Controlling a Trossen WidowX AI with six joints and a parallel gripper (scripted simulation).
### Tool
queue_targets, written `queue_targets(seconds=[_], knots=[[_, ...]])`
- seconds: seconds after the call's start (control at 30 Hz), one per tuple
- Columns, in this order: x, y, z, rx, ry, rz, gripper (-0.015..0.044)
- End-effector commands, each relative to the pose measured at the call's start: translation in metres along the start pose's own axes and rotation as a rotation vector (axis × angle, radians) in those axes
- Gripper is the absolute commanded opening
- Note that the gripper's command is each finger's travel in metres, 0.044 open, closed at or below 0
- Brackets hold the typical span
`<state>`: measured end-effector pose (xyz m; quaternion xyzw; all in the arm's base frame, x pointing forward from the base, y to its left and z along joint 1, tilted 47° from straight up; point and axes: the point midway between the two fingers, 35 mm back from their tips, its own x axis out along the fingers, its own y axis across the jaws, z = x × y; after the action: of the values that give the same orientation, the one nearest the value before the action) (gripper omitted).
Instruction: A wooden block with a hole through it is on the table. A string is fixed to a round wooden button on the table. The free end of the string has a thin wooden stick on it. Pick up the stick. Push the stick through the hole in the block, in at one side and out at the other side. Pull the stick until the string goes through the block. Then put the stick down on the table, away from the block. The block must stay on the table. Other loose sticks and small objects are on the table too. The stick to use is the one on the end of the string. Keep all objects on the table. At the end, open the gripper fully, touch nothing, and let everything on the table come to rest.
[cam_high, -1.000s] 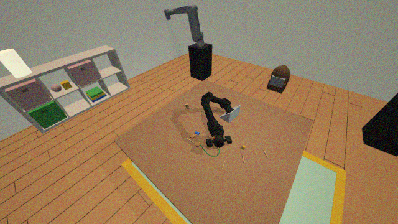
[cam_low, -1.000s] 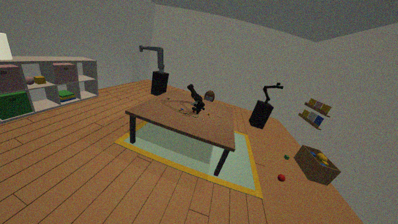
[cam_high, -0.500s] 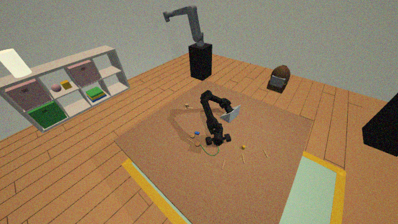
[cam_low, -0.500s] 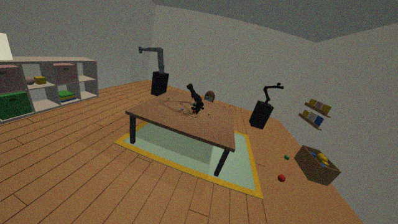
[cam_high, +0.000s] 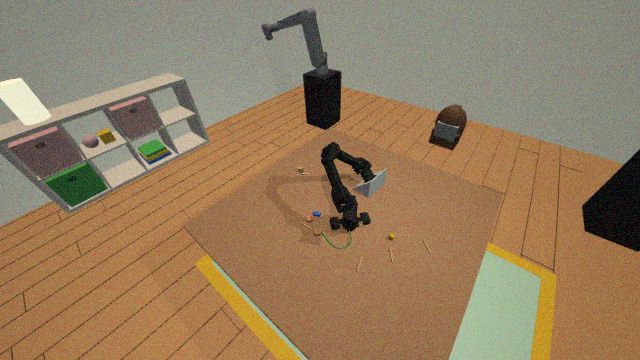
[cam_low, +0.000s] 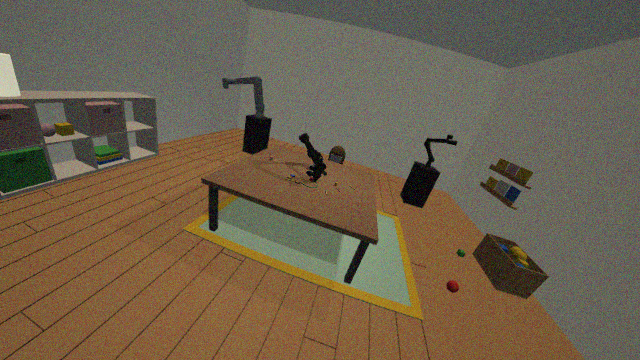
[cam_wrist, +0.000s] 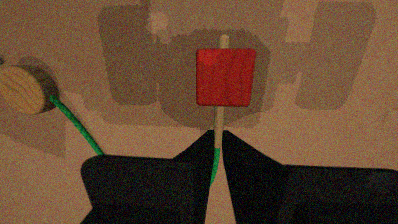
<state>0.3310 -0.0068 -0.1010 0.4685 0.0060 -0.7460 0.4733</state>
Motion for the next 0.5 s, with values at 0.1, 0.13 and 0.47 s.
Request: queue_targets(seconds=[0.1,0.13,0.47], knots=[[-0.001,0.001,0.009,-0.003,0.001,0.006,0.0000],[-0.001,0.001,0.011,-0.003,0.001,0.006,0.0000],[0.000,0.000,0.015,-0.001,-0.001,0.000,0.0079]])
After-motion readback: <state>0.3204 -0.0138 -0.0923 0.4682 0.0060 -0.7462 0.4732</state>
